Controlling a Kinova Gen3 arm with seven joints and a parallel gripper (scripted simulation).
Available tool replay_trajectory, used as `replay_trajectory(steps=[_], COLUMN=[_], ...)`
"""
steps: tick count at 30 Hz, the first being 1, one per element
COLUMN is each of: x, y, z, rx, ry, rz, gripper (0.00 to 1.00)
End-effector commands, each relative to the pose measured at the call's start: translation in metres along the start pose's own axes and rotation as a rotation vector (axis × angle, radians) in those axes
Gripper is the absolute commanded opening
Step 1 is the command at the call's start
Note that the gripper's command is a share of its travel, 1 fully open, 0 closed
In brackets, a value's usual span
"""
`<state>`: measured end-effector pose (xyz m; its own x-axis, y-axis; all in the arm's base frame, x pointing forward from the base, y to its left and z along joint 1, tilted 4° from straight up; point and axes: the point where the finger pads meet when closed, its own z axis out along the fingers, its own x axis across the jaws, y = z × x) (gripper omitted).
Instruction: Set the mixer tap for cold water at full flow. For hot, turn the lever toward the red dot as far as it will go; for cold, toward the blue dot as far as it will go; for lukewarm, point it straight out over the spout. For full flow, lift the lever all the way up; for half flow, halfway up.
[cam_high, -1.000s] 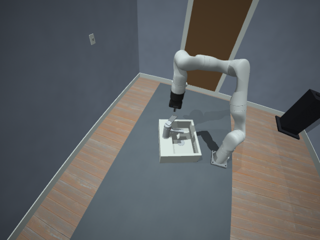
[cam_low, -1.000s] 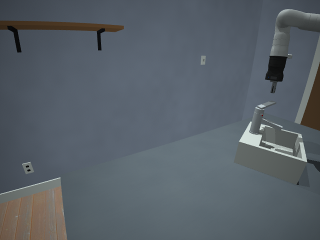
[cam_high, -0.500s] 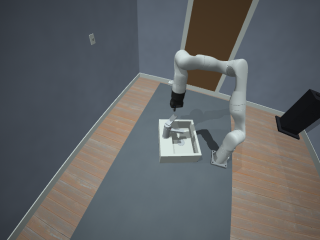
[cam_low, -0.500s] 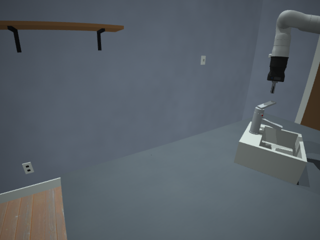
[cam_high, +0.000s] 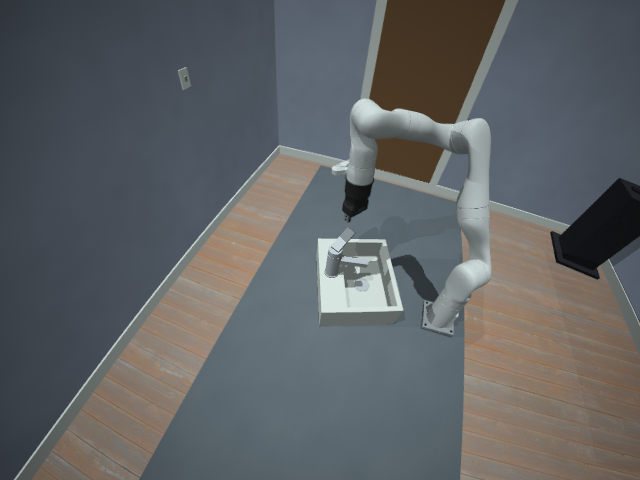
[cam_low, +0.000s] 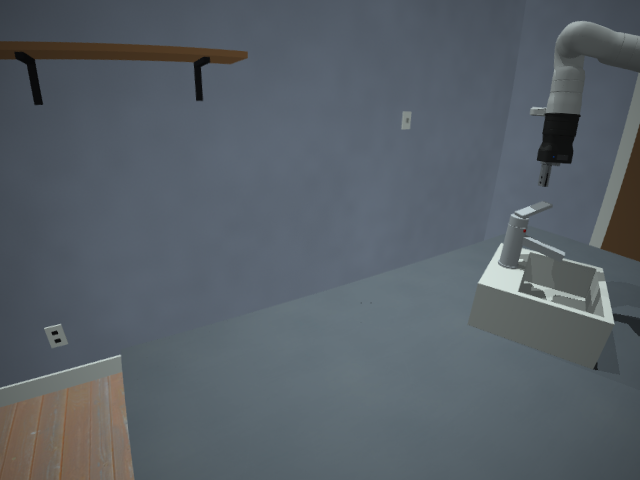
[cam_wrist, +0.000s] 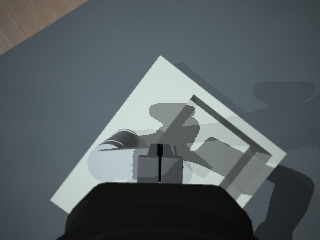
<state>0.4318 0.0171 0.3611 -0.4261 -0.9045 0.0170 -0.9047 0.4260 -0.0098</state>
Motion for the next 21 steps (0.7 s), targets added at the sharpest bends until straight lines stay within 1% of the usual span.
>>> replay_trajectory(steps=[1, 4, 6, 21], x=[0.0015, 0.0005, 0.0005, -0.0041], y=[-0.0014, -0.0011, -0.0011, 0.0049], z=[0.0021, 0.0016, 0.0016, -0.0029], rx=[-0.009, -0.009, -0.009, 0.003], ry=[-0.005, -0.006, -0.006, -0.004], rz=[-0.075, -0.197, -0.197, -0.788], gripper=[0.0, 0.0, 0.0, 0.0])
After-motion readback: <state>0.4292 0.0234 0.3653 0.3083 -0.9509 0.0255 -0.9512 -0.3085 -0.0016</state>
